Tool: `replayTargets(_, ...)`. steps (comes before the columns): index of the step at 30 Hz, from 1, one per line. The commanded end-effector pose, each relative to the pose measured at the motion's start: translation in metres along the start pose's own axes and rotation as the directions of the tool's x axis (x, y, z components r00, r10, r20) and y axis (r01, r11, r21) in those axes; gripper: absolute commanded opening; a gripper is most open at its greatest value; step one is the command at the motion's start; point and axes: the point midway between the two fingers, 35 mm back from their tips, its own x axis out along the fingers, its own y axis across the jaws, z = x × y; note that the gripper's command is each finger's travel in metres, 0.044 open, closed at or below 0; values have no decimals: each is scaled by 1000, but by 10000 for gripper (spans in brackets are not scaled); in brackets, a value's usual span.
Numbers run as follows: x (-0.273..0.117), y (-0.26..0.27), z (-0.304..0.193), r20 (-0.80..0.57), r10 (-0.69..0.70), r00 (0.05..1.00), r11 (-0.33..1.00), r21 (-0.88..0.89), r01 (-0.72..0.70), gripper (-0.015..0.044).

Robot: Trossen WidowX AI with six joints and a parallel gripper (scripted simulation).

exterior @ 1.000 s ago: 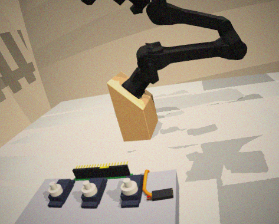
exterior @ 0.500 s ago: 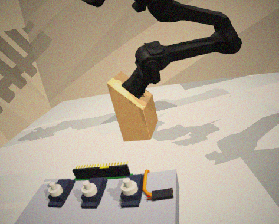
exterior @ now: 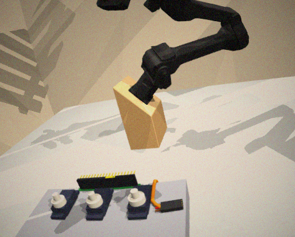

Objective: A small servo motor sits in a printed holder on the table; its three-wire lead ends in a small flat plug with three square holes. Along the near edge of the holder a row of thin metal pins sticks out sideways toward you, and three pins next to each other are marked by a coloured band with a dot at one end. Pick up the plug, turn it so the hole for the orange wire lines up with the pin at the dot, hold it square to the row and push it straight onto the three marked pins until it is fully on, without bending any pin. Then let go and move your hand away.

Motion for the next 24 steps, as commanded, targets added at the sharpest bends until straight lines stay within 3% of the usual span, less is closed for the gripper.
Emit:
replayTargets(1,4,3,13,29,22,999,996,88,-24,115)
replayTargets(24,9,31,89,198,153,968,838,493,-233,115)
